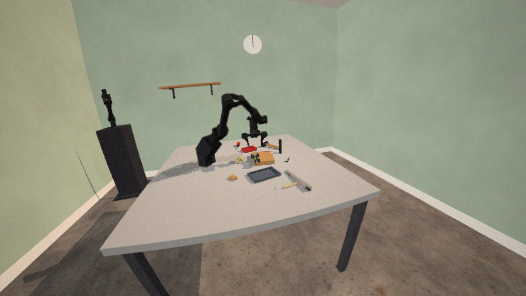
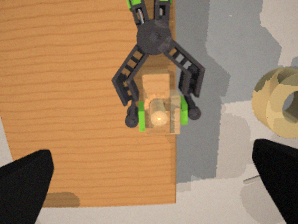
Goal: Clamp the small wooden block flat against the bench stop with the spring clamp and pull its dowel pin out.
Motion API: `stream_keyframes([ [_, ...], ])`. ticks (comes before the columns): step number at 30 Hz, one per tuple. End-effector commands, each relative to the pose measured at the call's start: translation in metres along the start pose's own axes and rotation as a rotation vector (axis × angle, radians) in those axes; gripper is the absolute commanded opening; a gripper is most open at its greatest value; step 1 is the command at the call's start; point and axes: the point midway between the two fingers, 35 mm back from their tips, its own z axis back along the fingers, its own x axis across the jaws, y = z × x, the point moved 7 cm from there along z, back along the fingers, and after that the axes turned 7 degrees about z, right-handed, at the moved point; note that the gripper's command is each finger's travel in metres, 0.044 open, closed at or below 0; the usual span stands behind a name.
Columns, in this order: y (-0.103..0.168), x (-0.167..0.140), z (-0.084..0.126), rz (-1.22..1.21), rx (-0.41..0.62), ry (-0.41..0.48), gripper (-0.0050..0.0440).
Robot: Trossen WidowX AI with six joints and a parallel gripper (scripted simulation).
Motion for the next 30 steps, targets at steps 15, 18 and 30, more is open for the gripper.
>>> stream_keyframes([
  [15, 0.002, -0.002, -0.029, 0.009, -0.004, 0.016, 0.0440],
  [18, 0.002, -0.002, -0.033, 0.009, -0.004, 0.016, 0.0440],
  [30, 0.001, -0.003, -0.050, 0.009, -0.005, 0.015, 0.0440],
])
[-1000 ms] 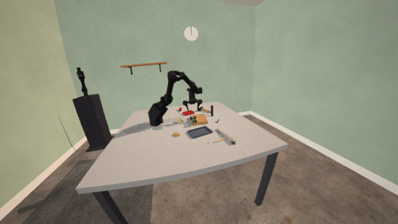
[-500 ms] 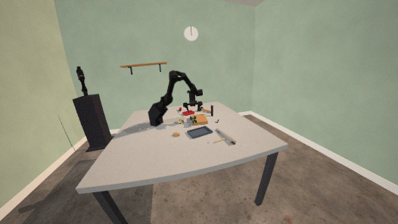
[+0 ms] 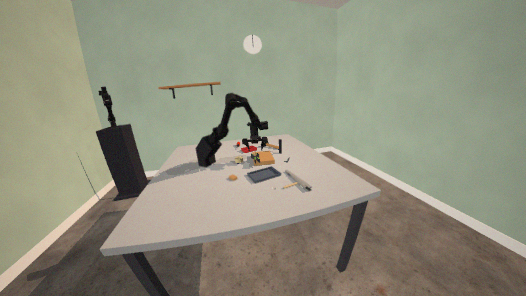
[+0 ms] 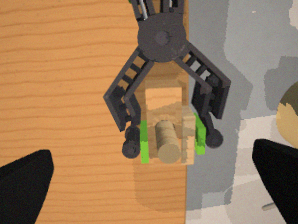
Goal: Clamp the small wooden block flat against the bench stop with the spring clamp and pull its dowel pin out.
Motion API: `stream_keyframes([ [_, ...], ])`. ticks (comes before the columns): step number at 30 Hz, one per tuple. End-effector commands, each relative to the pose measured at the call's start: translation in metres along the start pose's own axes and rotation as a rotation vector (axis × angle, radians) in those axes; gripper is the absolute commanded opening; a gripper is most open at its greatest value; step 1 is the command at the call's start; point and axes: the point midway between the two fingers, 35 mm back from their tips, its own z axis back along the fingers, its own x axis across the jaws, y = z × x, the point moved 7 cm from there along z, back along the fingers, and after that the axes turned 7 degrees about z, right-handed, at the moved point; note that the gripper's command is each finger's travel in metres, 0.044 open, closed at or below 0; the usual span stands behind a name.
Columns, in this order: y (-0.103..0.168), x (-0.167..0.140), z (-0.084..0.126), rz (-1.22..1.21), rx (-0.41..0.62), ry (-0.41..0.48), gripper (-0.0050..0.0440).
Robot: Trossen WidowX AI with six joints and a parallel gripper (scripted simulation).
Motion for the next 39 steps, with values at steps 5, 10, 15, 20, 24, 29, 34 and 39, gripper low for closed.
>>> stream_keyframes([
  [5, 0.0001, -0.0050, -0.0151, 0.010, -0.001, 0.015, 0.0440],
  [10, -0.0001, -0.0052, -0.0161, 0.010, -0.001, 0.015, 0.0440],
  [15, -0.0001, -0.0052, -0.0161, 0.010, -0.001, 0.015, 0.0420],
  [20, -0.0001, -0.0052, -0.0161, 0.010, -0.001, 0.015, 0.0370],
  [24, -0.0001, -0.0052, -0.0161, 0.010, -0.001, 0.015, 0.0330],
  [29, -0.0001, -0.0052, -0.0161, 0.010, -0.001, 0.015, 0.0280],
  [34, -0.0001, -0.0052, -0.0161, 0.010, -0.001, 0.015, 0.0250],
  [39, -0.0001, -0.0052, -0.0161, 0.010, -0.001, 0.015, 0.0200],
])
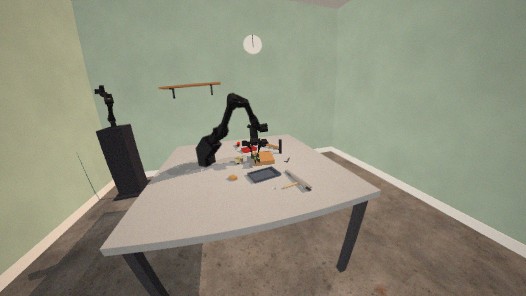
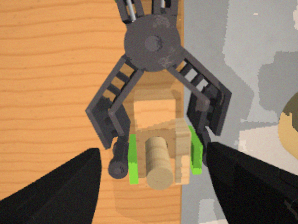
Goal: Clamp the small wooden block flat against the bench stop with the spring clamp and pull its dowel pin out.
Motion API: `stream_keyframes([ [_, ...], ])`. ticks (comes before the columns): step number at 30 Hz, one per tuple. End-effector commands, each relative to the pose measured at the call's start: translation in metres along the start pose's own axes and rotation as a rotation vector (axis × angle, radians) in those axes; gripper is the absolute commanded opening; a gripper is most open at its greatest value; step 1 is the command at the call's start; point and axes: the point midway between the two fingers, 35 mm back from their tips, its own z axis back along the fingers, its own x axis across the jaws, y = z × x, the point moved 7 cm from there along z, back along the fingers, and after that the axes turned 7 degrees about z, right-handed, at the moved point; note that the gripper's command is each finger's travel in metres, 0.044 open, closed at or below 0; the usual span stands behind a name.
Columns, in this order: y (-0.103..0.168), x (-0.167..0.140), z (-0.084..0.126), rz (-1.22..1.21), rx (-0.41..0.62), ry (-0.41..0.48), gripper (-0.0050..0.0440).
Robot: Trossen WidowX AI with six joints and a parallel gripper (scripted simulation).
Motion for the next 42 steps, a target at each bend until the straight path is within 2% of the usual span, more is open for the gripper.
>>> stream_keyframes([
  [1, 0.0005, -0.0008, -0.0008, 0.003, 0.004, 0.003, 0.0190],
  [7, 0.0005, -0.0008, -0.0008, 0.003, 0.004, 0.003, 0.0130],
  [9, 0.0005, -0.0008, -0.0008, 0.003, 0.004, 0.003, 0.0130],
  [29, 0.0005, -0.0008, -0.0008, 0.004, 0.004, 0.003, 0.0003],
  [33, 0.0003, -0.0009, -0.0006, 0.039, 0.004, 0.003, 0.0000],
  [42, 0.0000, -0.0009, 0.0000, 0.289, 0.004, 0.002, 0.0000],
])
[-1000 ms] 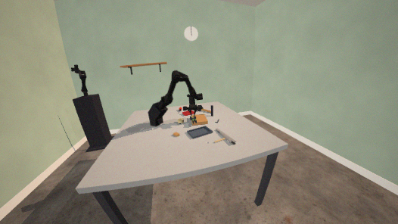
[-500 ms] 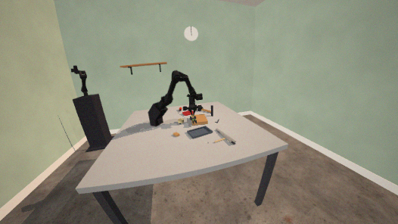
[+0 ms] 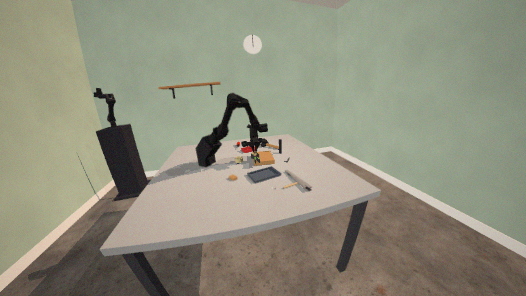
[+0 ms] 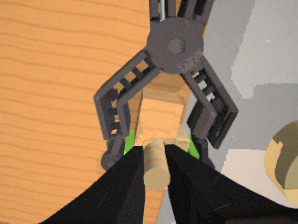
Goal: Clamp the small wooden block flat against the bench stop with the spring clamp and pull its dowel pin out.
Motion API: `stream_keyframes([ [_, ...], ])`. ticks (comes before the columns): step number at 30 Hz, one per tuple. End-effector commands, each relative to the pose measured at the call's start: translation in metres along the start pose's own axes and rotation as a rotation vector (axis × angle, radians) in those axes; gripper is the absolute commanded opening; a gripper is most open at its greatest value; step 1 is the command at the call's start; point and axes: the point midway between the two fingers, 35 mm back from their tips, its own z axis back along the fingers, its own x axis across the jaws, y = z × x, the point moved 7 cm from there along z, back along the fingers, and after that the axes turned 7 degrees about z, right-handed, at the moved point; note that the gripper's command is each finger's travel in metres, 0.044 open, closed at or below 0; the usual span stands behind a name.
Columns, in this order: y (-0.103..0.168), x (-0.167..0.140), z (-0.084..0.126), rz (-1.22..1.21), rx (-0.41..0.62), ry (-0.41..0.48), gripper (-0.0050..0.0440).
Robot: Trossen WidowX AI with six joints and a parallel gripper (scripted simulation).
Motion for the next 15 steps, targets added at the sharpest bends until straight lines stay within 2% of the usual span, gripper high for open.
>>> stream_keyframes([
  [1, 0.0001, -0.0002, 0.0003, 0.063, 0.003, 0.000, 0.0000],
  [15, 0.0000, -0.0002, 0.0008, 0.440, 0.003, -0.001, 0.0000],
])
